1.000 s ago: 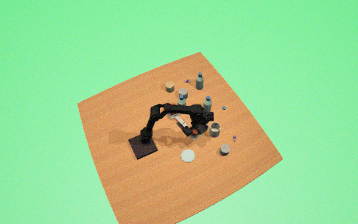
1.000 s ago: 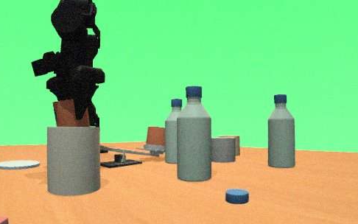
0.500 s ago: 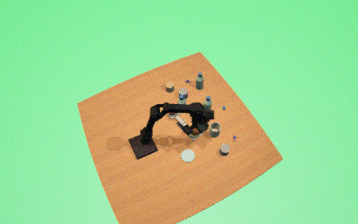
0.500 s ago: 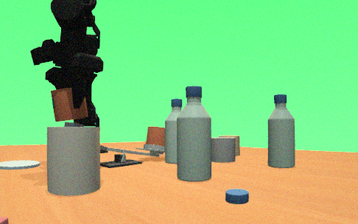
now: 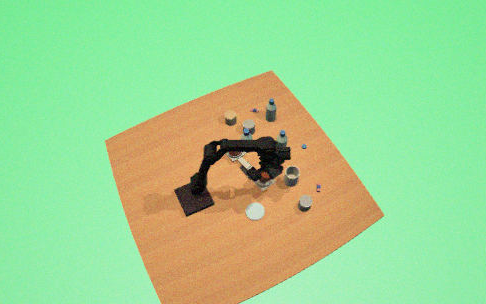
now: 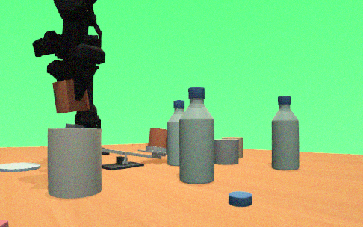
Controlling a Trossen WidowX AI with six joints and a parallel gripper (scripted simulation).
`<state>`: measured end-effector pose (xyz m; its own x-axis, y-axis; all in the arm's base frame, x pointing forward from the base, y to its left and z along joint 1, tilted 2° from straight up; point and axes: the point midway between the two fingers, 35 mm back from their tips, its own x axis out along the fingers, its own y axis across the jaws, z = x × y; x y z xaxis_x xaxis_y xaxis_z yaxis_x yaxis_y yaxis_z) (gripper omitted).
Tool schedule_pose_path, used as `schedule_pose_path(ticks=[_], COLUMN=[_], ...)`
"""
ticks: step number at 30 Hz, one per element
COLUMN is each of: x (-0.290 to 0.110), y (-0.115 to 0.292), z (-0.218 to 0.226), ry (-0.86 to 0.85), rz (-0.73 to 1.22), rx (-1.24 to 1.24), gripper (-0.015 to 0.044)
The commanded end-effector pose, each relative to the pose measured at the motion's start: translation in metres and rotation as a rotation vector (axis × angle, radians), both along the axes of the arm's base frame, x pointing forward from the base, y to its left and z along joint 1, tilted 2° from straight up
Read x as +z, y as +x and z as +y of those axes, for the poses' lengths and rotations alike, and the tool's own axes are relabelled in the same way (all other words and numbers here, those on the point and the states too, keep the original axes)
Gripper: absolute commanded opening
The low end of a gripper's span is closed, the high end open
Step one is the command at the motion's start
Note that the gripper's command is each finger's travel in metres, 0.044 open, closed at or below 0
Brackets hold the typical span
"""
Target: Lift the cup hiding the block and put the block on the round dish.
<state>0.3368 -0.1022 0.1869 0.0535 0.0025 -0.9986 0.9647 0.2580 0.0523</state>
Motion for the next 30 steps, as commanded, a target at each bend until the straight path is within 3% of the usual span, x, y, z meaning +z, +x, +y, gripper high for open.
schedule_pose_path(ticks=[1,30], x=[0.011,0.017], y=[-0.001,-0.004], z=[-0.001,0.001], ry=[-0.009,0.0], rz=[-0.015,0.0], rx=[-0.001,-0.001], gripper=[0.0,0.0])
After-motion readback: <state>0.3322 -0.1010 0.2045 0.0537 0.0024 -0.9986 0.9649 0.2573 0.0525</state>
